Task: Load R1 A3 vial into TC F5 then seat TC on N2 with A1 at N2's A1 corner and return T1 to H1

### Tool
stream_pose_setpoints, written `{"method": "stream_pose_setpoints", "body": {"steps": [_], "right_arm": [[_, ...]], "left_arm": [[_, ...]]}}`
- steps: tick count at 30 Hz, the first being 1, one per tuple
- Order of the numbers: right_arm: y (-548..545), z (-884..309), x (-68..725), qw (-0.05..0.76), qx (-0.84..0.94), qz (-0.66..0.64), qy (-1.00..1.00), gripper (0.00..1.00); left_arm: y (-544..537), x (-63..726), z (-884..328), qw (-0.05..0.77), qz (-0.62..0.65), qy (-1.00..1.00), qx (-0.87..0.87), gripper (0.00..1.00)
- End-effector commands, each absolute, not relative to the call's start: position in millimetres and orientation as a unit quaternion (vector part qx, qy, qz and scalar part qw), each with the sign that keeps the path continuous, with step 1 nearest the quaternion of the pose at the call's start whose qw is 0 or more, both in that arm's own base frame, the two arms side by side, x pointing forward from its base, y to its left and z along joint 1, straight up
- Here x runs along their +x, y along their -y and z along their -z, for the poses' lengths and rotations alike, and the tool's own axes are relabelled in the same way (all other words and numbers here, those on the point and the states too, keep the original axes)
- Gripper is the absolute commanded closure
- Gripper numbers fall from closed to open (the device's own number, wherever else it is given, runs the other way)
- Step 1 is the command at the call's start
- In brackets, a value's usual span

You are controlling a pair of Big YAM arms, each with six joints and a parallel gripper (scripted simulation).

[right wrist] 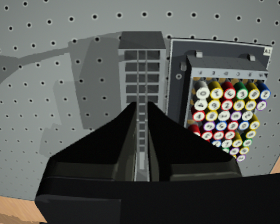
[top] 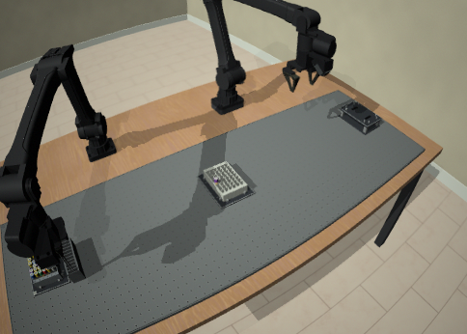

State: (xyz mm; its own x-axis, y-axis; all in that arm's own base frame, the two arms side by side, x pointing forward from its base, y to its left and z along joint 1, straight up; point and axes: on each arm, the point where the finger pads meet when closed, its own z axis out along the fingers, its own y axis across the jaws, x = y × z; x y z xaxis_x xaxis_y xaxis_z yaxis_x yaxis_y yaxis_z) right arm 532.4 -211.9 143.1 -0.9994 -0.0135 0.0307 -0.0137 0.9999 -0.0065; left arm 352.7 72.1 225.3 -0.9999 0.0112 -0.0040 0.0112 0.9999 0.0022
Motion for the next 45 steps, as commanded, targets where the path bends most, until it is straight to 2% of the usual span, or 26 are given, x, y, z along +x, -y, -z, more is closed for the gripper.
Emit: {"method": "stream_pose_setpoints", "body": {"steps": [1,45], "right_arm": [[205.6,-122.6,537.3,0.025,0.008,0.002,1.0,0.93],[205.7,-112.2,536.8,0.025,0.008,0.002,1.0,0.93]], "left_arm": [[-72.3,360.5,-239.6,0.018,-0.004,-1.0,0.013,0.0],[-72.3,360.5,-239.6,0.018,-0.004,-1.0,0.013,0.0]]}}
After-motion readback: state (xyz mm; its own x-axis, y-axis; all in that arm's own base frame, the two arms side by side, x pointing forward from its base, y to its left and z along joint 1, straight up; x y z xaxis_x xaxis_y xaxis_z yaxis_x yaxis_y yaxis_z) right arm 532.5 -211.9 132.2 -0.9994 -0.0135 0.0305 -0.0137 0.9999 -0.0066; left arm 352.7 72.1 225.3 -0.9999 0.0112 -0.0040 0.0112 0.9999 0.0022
